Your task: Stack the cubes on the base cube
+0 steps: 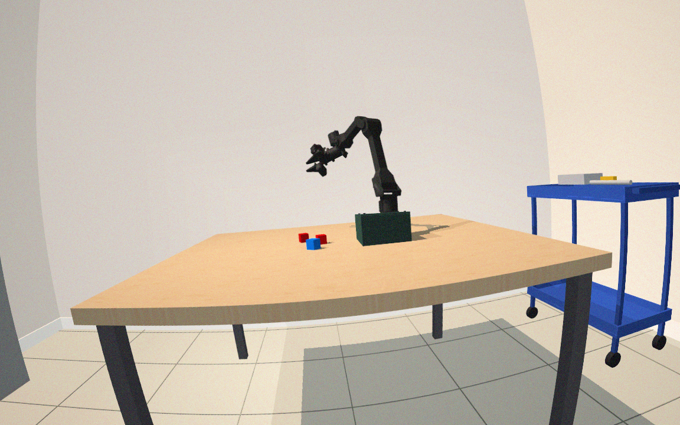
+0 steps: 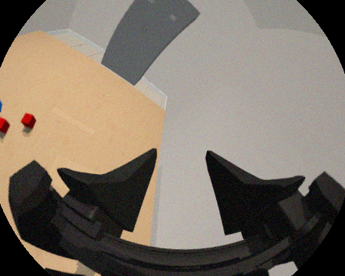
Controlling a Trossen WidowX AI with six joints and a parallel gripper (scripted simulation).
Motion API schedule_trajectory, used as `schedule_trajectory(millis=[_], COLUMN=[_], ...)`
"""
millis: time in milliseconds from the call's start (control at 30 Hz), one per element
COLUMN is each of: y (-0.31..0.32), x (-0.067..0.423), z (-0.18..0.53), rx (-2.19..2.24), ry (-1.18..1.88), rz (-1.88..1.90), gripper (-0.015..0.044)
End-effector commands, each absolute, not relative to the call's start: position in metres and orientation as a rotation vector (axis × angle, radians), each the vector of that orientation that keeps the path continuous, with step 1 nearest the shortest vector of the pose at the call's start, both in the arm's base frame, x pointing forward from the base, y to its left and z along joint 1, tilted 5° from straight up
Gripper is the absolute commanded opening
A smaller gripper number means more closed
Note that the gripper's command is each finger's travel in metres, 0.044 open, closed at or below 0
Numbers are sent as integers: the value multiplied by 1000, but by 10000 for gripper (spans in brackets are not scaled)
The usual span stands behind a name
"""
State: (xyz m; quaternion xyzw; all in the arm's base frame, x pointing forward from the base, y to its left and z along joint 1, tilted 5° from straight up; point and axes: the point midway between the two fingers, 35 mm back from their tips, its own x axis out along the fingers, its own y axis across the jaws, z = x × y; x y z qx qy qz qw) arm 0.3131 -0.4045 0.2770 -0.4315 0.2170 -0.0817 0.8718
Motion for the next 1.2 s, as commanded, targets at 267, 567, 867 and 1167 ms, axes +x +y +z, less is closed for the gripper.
schedule_trajectory(millis=[267, 567, 867, 1167], y=[-286, -188, -97, -27], x=[380, 392, 370, 321], z=[204, 154, 111, 80], rx=[-139, 325, 664, 855], ry=[623, 844, 1086, 1265], rz=[-105, -159, -344, -659], gripper=[265, 265, 265, 265])
